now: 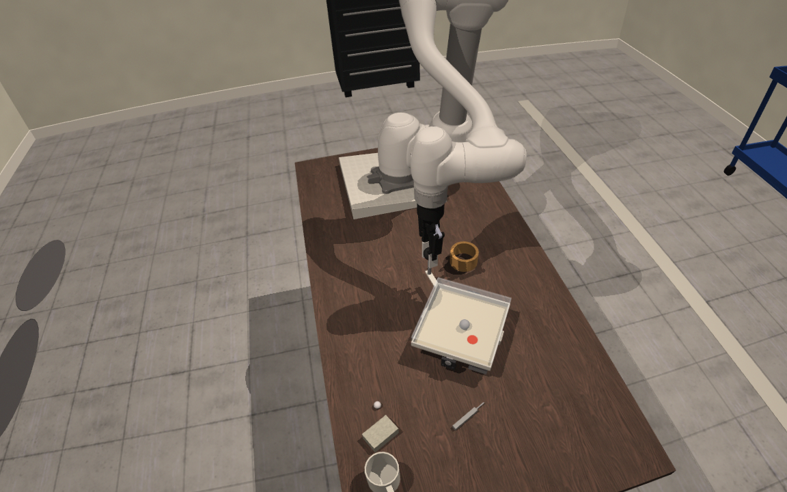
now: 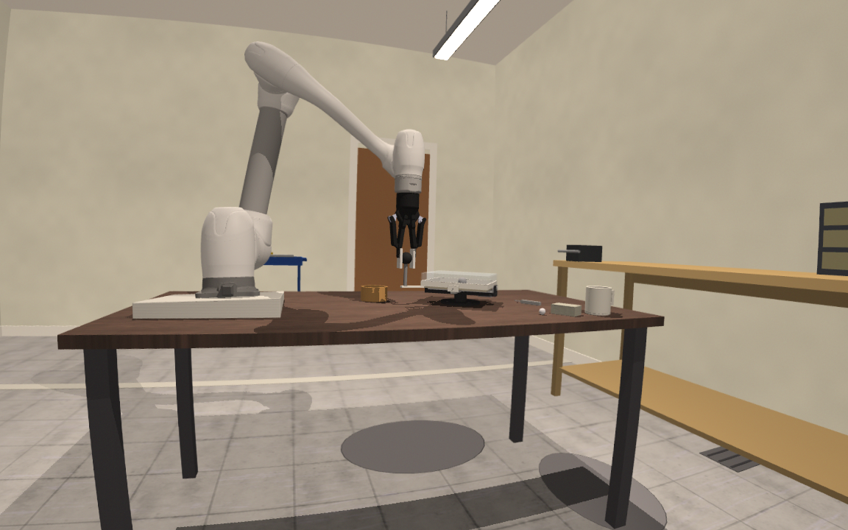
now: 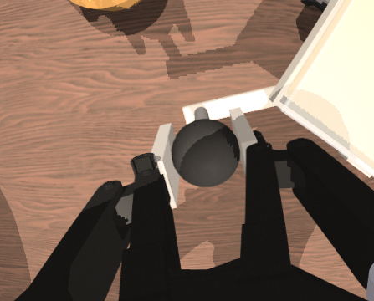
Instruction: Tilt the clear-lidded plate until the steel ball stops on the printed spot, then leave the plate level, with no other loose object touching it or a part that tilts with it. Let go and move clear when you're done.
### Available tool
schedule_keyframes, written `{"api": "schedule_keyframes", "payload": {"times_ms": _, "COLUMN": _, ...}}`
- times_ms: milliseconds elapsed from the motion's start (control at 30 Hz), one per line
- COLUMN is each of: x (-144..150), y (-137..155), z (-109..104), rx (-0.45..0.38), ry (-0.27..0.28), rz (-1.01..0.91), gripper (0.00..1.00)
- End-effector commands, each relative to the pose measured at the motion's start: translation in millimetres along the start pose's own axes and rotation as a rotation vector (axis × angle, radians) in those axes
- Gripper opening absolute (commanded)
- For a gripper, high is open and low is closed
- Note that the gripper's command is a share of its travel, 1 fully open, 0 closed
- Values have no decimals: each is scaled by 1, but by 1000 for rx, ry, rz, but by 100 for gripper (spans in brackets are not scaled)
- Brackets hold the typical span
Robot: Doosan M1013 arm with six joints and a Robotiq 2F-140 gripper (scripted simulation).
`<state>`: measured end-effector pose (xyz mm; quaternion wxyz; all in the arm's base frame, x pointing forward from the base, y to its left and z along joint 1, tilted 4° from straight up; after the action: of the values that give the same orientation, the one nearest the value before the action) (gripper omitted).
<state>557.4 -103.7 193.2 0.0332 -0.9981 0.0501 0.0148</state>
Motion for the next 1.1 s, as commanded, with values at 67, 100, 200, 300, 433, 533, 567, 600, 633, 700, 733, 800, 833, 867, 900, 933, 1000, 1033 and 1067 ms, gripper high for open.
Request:
{"api": "schedule_keyframes", "payload": {"times_ms": 67, "x": 0, "y": 0, "z": 0, "rx": 0, "ry": 1, "rz": 0, "gripper": 0}}
{"api": "schedule_keyframes", "payload": {"times_ms": 100, "x": 0, "y": 0, "z": 0, "rx": 0, "ry": 1, "rz": 0, "gripper": 0}}
{"api": "schedule_keyframes", "payload": {"times_ms": 200, "x": 0, "y": 0, "z": -1, "rx": 0, "ry": 1, "rz": 0, "gripper": 0}}
{"api": "schedule_keyframes", "payload": {"times_ms": 300, "x": 0, "y": 0, "z": -1, "rx": 0, "ry": 1, "rz": 0, "gripper": 0}}
{"api": "schedule_keyframes", "payload": {"times_ms": 433, "x": 0, "y": 0, "z": 1, "rx": 0, "ry": 1, "rz": 0, "gripper": 0}}
{"api": "schedule_keyframes", "payload": {"times_ms": 533, "x": -1, "y": 0, "z": 3, "rx": 0, "ry": 1, "rz": 0, "gripper": 0}}
{"api": "schedule_keyframes", "payload": {"times_ms": 567, "x": -1, "y": 0, "z": 3, "rx": 0, "ry": 1, "rz": 0, "gripper": 0}}
{"api": "schedule_keyframes", "payload": {"times_ms": 600, "x": -1, "y": 0, "z": 3, "rx": 0, "ry": 1, "rz": 0, "gripper": 0}}
{"api": "schedule_keyframes", "payload": {"times_ms": 633, "x": -1, "y": 0, "z": 3, "rx": 0, "ry": 1, "rz": 0, "gripper": 0}}
{"api": "schedule_keyframes", "payload": {"times_ms": 700, "x": -1, "y": 0, "z": 4, "rx": 0, "ry": 1, "rz": 0, "gripper": 0}}
{"api": "schedule_keyframes", "payload": {"times_ms": 733, "x": -1, "y": 0, "z": 4, "rx": 0, "ry": 1, "rz": 0, "gripper": 0}}
{"api": "schedule_keyframes", "payload": {"times_ms": 800, "x": -1, "y": 0, "z": 4, "rx": 0, "ry": 1, "rz": 0, "gripper": 0}}
{"api": "schedule_keyframes", "payload": {"times_ms": 833, "x": -2, "y": 0, "z": 4, "rx": 0, "ry": 1, "rz": 0, "gripper": 0}}
{"api": "schedule_keyframes", "payload": {"times_ms": 867, "x": -2, "y": 0, "z": 4, "rx": 0, "ry": 1, "rz": 0, "gripper": 0}}
{"api": "schedule_keyframes", "payload": {"times_ms": 900, "x": -2, "y": 0, "z": 4, "rx": 0, "ry": 1, "rz": 0, "gripper": 0}}
{"api": "schedule_keyframes", "payload": {"times_ms": 933, "x": -2, "y": 0, "z": 4, "rx": 0, "ry": 1, "rz": 0, "gripper": 0}}
{"api": "schedule_keyframes", "payload": {"times_ms": 1000, "x": -2, "y": 0, "z": 4, "rx": 0, "ry": 1, "rz": 0, "gripper": 0}}
{"api": "schedule_keyframes", "payload": {"times_ms": 1033, "x": -2, "y": 0, "z": 4, "rx": 0, "ry": 1, "rz": 0, "gripper": 0}}
{"api": "schedule_keyframes", "payload": {"times_ms": 1067, "x": -2, "y": 0, "z": 4, "rx": 0, "ry": 1, "rz": 0, "gripper": 0}}
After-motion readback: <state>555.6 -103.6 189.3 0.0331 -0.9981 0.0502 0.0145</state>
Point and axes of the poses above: the point where the finger pads meet when closed, its own z axis out along the fingers, its own x axis across the jaws, y = z × x, the point moved 9 cm from there along -z, back along the fingers, and after that the axes turned 9 degrees about z, right-handed, at the moved point
